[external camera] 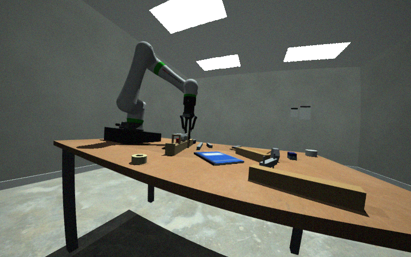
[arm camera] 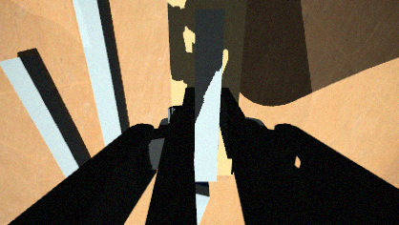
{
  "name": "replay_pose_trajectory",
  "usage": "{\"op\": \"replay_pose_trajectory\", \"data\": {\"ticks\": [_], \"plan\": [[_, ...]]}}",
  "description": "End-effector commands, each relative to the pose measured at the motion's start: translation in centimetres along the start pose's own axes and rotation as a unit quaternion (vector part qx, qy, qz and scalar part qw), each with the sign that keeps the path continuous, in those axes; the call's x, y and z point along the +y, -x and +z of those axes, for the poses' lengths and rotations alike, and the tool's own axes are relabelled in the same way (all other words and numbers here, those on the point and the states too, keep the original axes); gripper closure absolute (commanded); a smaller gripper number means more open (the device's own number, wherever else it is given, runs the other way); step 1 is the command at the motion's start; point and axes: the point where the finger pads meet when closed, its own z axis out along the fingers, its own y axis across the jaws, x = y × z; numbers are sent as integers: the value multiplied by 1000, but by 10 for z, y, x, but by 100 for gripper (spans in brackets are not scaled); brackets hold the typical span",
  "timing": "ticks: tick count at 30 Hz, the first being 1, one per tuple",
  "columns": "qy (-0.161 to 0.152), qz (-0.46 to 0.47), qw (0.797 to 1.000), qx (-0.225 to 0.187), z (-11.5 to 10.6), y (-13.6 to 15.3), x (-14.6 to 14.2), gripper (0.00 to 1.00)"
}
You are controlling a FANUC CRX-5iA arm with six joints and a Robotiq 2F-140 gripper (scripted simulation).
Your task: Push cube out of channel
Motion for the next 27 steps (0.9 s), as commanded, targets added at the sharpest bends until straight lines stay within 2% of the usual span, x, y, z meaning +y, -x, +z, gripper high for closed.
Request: {"op": "replay_pose_trajectory", "data": {"ticks": [1, 27], "plan": [[-1, 0, 1000, 0, -1, 0, -1, 90], [-1, 0, 1000, 0, -1, -3, -1, 90]]}}
